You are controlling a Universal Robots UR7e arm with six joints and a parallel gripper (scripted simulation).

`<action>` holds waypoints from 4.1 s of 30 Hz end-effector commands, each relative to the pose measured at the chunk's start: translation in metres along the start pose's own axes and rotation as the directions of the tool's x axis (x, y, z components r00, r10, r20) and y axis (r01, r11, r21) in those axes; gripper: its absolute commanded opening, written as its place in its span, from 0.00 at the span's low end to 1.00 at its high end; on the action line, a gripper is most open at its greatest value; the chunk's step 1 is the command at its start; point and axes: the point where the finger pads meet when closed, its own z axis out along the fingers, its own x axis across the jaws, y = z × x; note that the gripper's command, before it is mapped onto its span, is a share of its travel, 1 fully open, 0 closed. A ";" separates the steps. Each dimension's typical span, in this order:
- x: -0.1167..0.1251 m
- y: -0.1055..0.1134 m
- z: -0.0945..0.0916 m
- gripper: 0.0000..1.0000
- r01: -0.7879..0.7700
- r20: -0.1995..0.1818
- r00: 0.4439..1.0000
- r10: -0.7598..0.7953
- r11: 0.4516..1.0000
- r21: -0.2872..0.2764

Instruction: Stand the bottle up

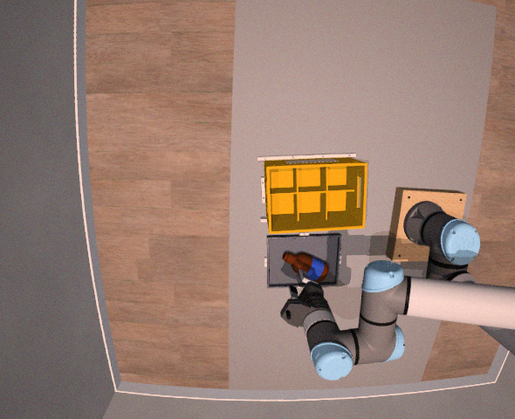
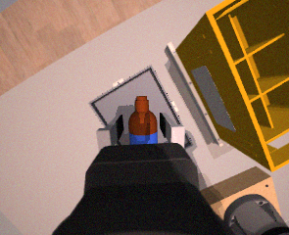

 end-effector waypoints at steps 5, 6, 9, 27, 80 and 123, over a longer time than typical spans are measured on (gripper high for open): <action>0.001 0.000 0.011 1.00 -0.002 -0.004 1.000 0.002 1.000 -0.011; 0.001 0.000 0.014 1.00 -0.002 -0.004 1.000 0.002 1.000 -0.011; 0.001 0.000 0.022 1.00 -0.002 -0.004 1.000 0.002 1.000 -0.011; 0.001 0.001 0.078 1.00 -0.002 -0.004 1.000 0.002 1.000 -0.011; 0.001 0.000 0.116 1.00 -0.002 -0.003 1.000 0.002 1.000 -0.008; 0.002 0.001 0.116 1.00 -0.002 -0.003 1.000 0.002 1.000 -0.008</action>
